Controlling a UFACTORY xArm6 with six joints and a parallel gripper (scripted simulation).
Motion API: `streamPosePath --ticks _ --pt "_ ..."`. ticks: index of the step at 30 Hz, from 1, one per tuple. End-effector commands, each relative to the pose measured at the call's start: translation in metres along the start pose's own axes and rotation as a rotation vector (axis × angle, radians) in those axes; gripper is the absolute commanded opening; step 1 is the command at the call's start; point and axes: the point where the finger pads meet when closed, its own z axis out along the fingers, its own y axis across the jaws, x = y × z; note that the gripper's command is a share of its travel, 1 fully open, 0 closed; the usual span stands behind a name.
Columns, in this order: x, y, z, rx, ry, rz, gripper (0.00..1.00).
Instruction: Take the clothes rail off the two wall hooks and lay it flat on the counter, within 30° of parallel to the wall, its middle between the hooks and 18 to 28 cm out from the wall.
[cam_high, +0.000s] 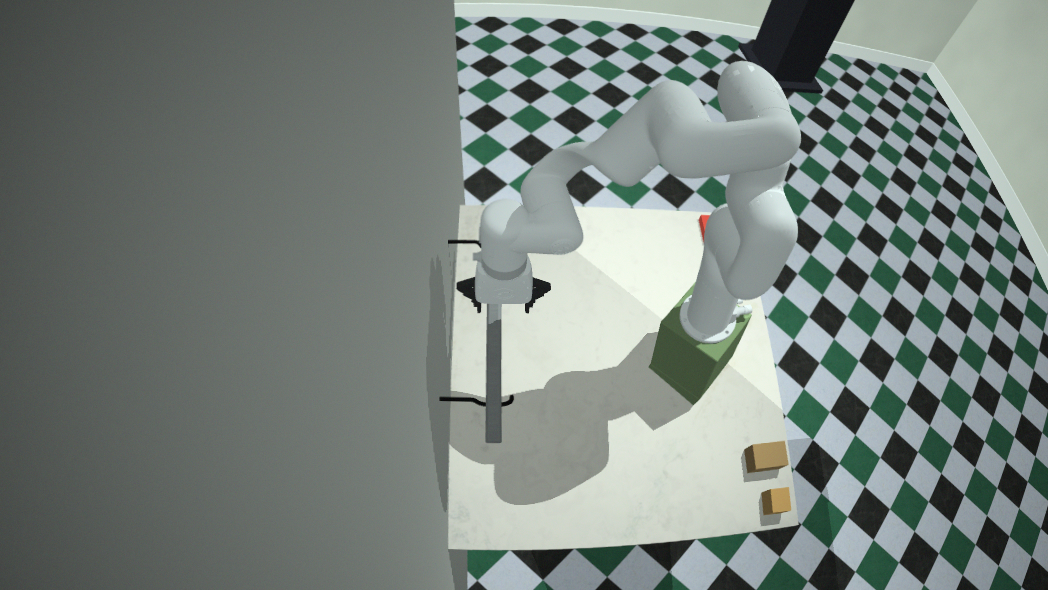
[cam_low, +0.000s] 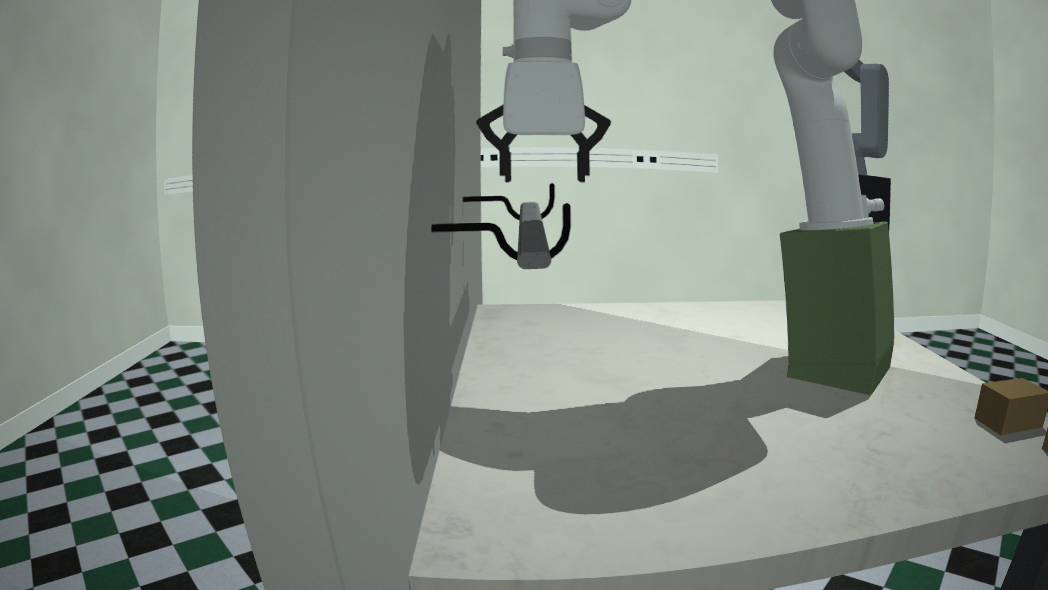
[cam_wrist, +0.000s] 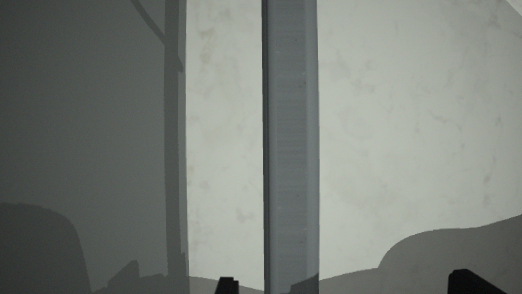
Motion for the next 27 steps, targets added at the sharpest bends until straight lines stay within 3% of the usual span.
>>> streamPosePath --ticks 1,27 --pt "0.000 -0.009 0.000 0.004 0.000 0.000 1.00" --pt "0.000 -0.020 0.006 0.004 0.000 0.000 1.00"
